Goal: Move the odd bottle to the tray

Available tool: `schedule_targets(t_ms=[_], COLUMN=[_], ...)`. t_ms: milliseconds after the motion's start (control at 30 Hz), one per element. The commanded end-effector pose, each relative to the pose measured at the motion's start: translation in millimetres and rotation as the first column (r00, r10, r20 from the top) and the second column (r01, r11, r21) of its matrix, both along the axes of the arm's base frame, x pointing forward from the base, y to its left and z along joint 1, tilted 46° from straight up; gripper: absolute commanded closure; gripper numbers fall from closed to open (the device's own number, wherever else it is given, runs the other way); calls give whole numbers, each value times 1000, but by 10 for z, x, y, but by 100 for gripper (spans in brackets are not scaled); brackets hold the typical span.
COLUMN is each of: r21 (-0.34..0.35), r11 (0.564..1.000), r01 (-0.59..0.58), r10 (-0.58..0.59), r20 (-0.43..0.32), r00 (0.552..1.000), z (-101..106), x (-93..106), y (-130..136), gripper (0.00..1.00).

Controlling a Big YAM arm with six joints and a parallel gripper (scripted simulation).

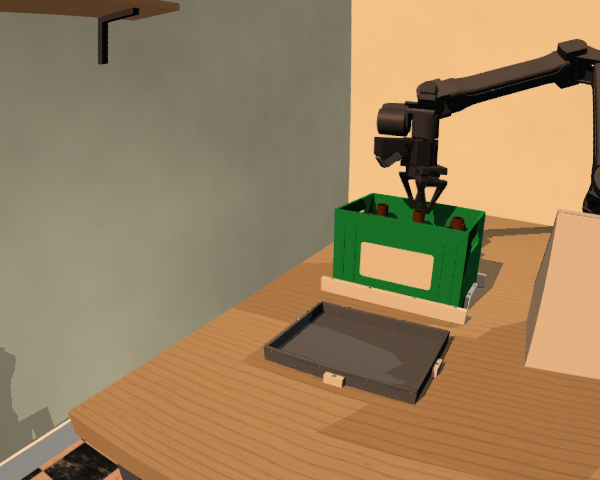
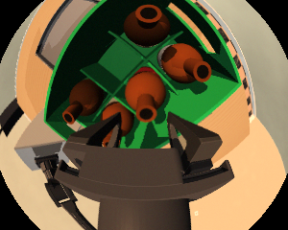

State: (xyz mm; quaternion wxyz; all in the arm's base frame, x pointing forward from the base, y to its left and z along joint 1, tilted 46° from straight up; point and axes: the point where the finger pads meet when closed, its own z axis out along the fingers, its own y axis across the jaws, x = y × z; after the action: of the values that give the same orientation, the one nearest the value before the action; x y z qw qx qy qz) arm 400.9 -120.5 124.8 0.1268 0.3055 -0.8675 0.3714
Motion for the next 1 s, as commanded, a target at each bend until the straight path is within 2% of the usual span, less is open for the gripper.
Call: schedule_targets(t_ms=[0,400,467,633,667,967], r21=[-5,-4,-5,-4,-5,-4], r11=[1000,1000,1000,1000,1000,1000], r01=[8,8,8,8,8,8], r10=[-8,-8,-8,-8,-8,-8], r20=[-9,-21,-6,-21,10,-15], r00=[1000,1000,1000,1000,1000,1000], z=[-65,-188,-151,-217,-120,-214], x=[53,3,64,2,127,32], y=[-120,-207,-223,-237,-248,-264], gripper=[39,39,39,39,39,39])
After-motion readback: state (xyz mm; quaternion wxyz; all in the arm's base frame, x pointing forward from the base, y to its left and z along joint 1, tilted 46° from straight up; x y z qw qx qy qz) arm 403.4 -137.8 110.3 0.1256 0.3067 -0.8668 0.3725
